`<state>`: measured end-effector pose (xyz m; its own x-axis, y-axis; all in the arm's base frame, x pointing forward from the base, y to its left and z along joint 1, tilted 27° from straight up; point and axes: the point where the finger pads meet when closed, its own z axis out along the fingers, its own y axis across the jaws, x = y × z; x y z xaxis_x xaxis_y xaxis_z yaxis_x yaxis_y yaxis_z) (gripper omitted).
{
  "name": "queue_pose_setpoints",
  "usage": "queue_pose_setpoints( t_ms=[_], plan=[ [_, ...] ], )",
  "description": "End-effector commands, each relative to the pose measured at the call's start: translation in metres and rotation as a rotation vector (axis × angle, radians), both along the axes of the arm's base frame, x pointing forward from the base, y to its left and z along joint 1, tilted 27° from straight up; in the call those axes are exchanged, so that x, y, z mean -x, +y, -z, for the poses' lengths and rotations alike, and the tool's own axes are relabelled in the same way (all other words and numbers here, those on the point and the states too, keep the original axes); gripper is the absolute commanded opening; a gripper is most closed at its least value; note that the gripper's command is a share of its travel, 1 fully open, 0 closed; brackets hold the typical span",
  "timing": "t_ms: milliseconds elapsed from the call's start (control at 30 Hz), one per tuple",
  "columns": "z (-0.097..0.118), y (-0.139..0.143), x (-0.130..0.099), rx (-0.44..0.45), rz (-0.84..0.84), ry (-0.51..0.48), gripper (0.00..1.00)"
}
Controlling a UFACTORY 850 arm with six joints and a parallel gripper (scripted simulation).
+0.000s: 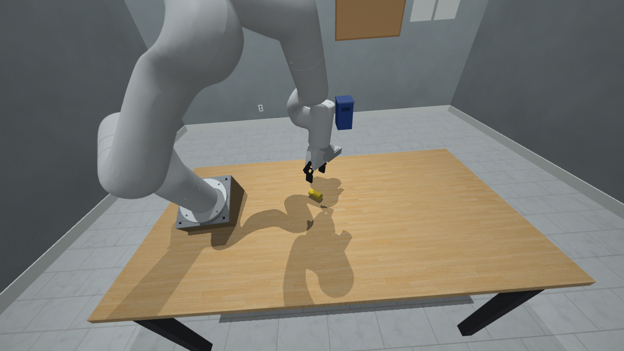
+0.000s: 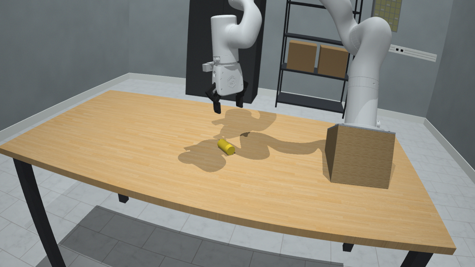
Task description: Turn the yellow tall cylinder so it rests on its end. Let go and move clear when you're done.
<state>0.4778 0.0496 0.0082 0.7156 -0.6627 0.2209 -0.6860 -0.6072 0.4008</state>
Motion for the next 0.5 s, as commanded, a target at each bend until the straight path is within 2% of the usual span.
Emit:
queue_pose_setpoints(
  t_ms=[0, 33, 67, 167, 467],
  plan=[
    [-0.004, -0.008, -0.002, 0.029, 0.206, -0.070, 1.00],
    [-0.004, -0.008, -0.002, 0.029, 0.206, -0.070, 1.00],
    [-0.005, -0.010, -0.002, 0.049, 0.370, -0.116, 1.00],
    [-0.008, -0.015, -0.003, 0.064, 0.478, -0.138, 1.00],
    [-0.018, -0.018, -0.011, 0.165, 0.990, -0.246, 1.00]
  ],
)
